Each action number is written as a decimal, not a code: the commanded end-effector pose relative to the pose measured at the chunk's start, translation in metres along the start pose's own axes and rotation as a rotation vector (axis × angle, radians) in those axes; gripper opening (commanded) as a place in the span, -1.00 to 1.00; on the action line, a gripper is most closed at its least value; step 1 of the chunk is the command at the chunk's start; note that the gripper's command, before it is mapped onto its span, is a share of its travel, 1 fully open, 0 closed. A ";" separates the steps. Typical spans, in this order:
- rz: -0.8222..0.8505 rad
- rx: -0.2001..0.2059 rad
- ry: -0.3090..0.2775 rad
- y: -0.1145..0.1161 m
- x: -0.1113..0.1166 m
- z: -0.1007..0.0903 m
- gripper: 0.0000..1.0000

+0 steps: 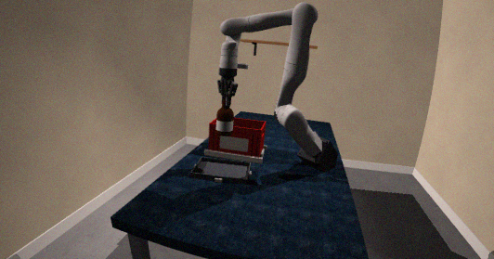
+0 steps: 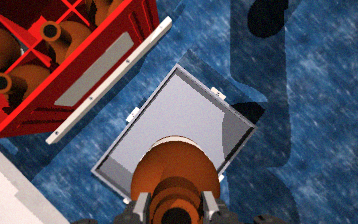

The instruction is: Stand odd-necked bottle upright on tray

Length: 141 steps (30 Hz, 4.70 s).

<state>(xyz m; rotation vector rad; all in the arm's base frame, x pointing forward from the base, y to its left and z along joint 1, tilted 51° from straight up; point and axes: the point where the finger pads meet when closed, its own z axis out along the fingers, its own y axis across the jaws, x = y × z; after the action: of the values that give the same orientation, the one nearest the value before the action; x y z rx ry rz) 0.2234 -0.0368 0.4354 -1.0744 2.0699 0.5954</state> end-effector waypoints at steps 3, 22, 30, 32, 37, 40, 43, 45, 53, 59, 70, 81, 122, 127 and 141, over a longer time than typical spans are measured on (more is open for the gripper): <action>0.000 0.001 -0.001 0.000 0.000 0.000 -1.00; 0.000 0.001 -0.001 0.000 0.000 0.000 -1.00; 0.000 0.001 -0.001 0.000 0.000 0.001 -1.00; 0.000 0.001 -0.001 0.000 0.000 0.002 -1.00; 0.000 0.001 -0.001 0.000 0.000 0.005 -1.00; 0.000 0.001 -0.001 0.000 0.000 0.008 -1.00; 0.000 0.001 -0.001 0.000 0.000 0.012 -1.00; 0.000 0.001 -0.001 0.000 0.000 0.015 -1.00; 0.000 0.001 -0.001 0.000 0.000 0.027 -1.00; 0.000 0.001 -0.001 0.000 0.000 0.043 -1.00; 0.000 0.001 -0.001 0.000 0.000 0.069 -1.00; 0.000 0.001 -0.001 0.000 0.000 0.103 -1.00; 0.000 0.001 -0.001 0.000 -0.001 0.161 -1.00; 0.000 0.001 -0.001 0.000 -0.001 0.162 -1.00; 0.000 0.001 -0.001 0.000 -0.001 0.162 -1.00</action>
<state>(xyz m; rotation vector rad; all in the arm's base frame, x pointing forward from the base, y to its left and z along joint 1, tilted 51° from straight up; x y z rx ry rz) 0.2859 0.0719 0.3327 -1.0744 2.0698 0.5952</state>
